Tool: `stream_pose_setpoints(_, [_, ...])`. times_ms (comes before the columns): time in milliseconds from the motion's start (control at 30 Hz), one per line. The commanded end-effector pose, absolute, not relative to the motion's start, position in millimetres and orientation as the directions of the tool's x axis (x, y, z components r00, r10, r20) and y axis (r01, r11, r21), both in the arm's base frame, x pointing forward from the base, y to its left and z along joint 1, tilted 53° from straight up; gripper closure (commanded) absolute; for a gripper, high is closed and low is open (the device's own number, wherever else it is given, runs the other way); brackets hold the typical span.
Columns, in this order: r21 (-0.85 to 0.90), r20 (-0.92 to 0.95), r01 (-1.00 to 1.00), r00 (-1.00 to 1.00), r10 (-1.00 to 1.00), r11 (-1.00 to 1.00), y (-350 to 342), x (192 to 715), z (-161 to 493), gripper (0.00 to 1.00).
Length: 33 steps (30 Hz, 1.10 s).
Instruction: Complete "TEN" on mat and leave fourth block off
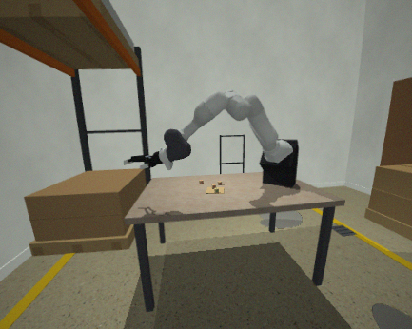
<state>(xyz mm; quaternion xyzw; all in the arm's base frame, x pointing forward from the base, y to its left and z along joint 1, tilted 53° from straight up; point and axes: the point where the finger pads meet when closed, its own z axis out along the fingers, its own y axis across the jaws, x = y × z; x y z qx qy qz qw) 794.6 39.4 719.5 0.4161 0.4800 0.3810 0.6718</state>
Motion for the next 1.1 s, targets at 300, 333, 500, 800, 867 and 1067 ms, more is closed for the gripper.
stream_pose_setpoints(300, [0.925,-0.328,-0.113,0.249,0.911,0.363,39,795,720,0.00])
stream_pose_setpoints(333, [0.925,-0.328,-0.113,0.249,0.911,0.363,39,795,720,0.00])
stream_pose_setpoints(500, [0.925,-0.328,-0.113,0.249,0.911,0.363,39,795,720,0.00])
stream_pose_setpoints(800, [0.918,-0.354,-0.102,0.228,0.907,0.383,40,788,719,0.00])
stream_pose_setpoints(867, [0.912,-0.373,-0.093,0.211,0.903,0.399,41,782,718,0.00])
stream_pose_setpoints(1067, [0.892,-0.438,-0.057,0.136,0.889,0.448,36,759,711,0.00])
